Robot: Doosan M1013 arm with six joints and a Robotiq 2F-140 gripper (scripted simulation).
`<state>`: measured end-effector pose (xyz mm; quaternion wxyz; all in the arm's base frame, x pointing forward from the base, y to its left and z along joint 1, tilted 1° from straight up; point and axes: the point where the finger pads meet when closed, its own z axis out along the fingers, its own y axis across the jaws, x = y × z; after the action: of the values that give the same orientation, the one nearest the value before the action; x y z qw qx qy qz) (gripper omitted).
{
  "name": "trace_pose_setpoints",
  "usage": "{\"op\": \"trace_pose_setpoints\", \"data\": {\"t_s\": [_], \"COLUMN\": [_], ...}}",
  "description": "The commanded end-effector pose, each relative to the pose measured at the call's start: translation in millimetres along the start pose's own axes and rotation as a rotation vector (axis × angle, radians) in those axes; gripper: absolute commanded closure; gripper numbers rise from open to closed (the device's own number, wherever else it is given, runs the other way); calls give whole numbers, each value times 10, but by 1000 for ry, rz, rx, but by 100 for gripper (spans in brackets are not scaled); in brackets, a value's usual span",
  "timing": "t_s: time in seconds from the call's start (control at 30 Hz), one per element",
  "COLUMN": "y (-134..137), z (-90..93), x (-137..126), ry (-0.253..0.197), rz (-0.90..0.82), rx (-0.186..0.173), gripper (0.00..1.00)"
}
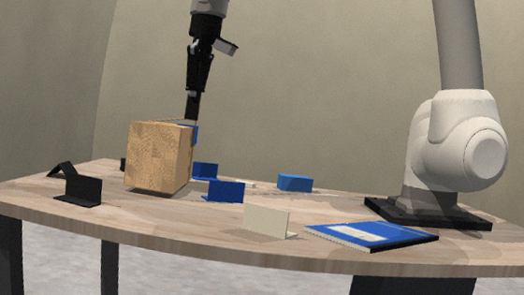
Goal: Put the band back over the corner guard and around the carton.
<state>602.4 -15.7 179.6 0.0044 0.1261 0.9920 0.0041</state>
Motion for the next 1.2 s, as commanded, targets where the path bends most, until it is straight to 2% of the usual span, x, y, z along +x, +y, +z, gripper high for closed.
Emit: {"op": "trace_pose_setpoints", "data": {"t_s": [0.0, 0.4, 1.17], "y": [-4, -35, -52], "z": [-7, -6, -6], "x": [24, 156, 204], "ry": [-1, -1, -1], "rz": [0, 0, 0], "rx": [-1, -1, -1], "gripper": [90, 90, 90]}}
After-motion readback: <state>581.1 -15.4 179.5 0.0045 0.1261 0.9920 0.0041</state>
